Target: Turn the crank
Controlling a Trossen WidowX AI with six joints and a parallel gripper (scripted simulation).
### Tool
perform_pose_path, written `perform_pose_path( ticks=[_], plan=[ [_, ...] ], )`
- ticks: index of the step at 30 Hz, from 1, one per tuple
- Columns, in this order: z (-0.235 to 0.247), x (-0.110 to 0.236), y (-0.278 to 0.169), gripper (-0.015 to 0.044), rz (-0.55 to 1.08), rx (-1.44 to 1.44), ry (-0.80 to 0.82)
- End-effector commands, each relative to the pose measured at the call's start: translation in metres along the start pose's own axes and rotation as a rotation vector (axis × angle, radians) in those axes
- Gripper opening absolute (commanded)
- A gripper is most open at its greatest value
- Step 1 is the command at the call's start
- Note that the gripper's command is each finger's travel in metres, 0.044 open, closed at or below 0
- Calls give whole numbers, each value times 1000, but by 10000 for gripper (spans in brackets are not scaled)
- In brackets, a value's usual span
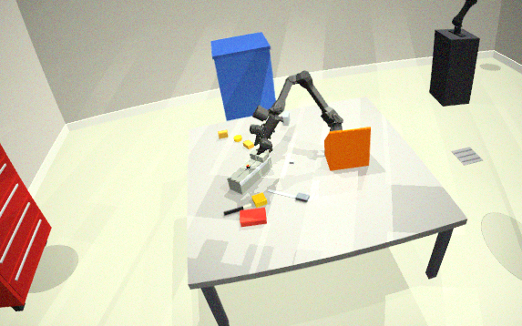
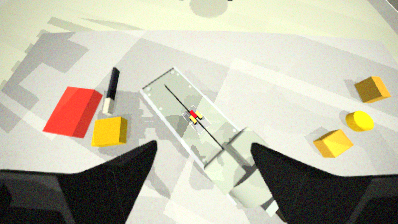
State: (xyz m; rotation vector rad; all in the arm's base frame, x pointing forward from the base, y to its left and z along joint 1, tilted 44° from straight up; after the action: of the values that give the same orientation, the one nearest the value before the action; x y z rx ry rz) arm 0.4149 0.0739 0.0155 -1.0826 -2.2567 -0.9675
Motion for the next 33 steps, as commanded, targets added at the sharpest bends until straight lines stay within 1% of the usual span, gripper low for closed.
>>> perform_pose_path(
  ticks=[1, 20, 22, 27, 30, 33],
  plan=[
    [4, -15, -16, 440, 12, 14, -1],
    [4, -14, -15, 440, 12, 14, -1],
    [4, -7, -9, 440, 12, 12, 0],
    [5, 25, 14, 440, 12, 7, -2],
    [4, 29, 17, 440, 14, 10, 0],
    [-13, 30, 14, 440, 32, 64, 40]
  ],
)
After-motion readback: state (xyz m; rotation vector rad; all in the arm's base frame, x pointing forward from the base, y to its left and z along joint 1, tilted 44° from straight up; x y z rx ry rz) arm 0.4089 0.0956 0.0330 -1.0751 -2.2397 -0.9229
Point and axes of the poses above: the point midway between the two fingers, 35 mm back from their tips, its own x axis back along the fingers, its own z axis across the jaws, y = z × x, the point moved 2 cm from there along x, back along the fingers
